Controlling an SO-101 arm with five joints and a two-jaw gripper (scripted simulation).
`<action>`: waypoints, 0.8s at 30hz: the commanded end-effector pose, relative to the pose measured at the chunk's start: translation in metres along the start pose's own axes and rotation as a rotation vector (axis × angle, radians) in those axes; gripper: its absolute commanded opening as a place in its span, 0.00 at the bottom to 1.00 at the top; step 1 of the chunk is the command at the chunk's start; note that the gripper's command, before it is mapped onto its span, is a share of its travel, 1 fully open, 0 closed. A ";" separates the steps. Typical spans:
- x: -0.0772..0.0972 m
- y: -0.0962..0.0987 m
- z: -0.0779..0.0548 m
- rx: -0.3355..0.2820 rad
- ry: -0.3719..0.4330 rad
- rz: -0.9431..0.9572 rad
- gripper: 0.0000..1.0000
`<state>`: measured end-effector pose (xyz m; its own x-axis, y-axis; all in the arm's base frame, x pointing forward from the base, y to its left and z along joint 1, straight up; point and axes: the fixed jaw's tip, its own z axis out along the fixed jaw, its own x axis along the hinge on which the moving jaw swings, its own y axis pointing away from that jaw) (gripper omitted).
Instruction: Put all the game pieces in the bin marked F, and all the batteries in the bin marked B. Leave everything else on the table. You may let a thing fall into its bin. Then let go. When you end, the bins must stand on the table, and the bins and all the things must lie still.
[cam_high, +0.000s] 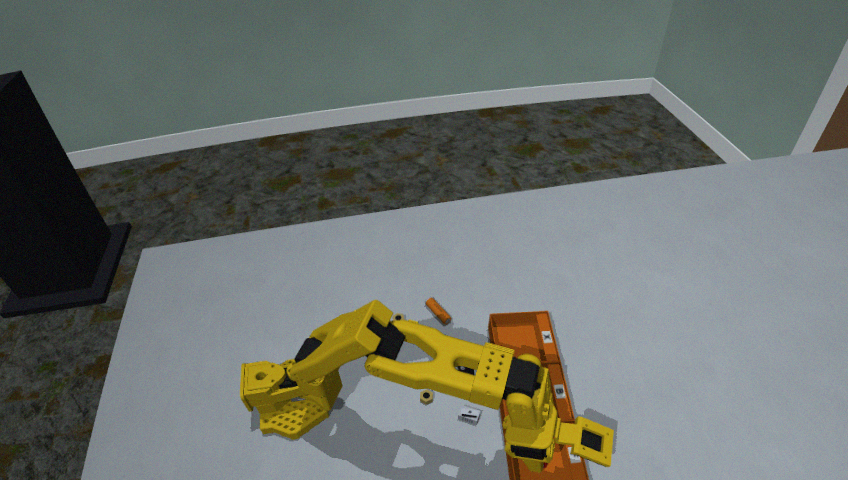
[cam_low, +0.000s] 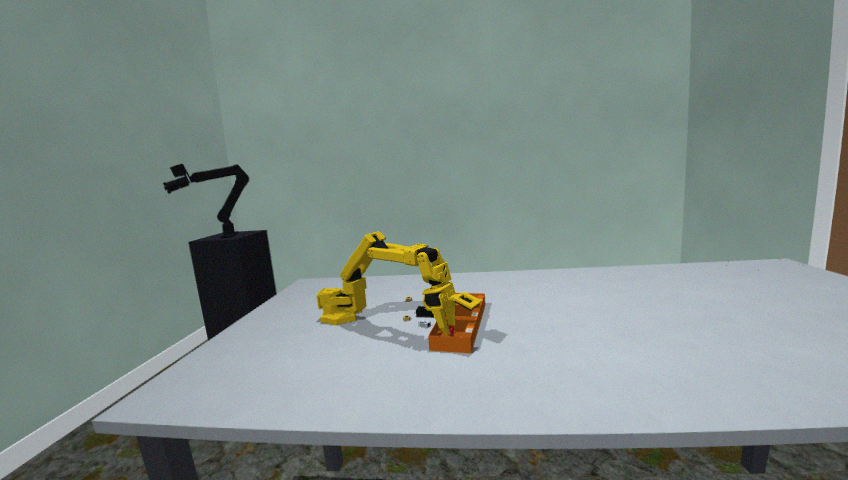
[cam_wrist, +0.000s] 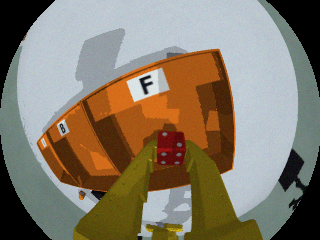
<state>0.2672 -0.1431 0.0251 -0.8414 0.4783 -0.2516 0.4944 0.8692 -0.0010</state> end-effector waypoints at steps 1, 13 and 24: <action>-0.014 -0.003 -0.016 0.002 -0.090 0.005 0.00; -0.013 -0.003 -0.013 0.002 -0.090 0.005 0.00; -0.013 -0.003 -0.011 0.002 -0.090 0.005 0.00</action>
<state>0.2677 -0.1434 0.0193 -0.8403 0.4777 -0.2562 0.4944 0.8692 -0.0010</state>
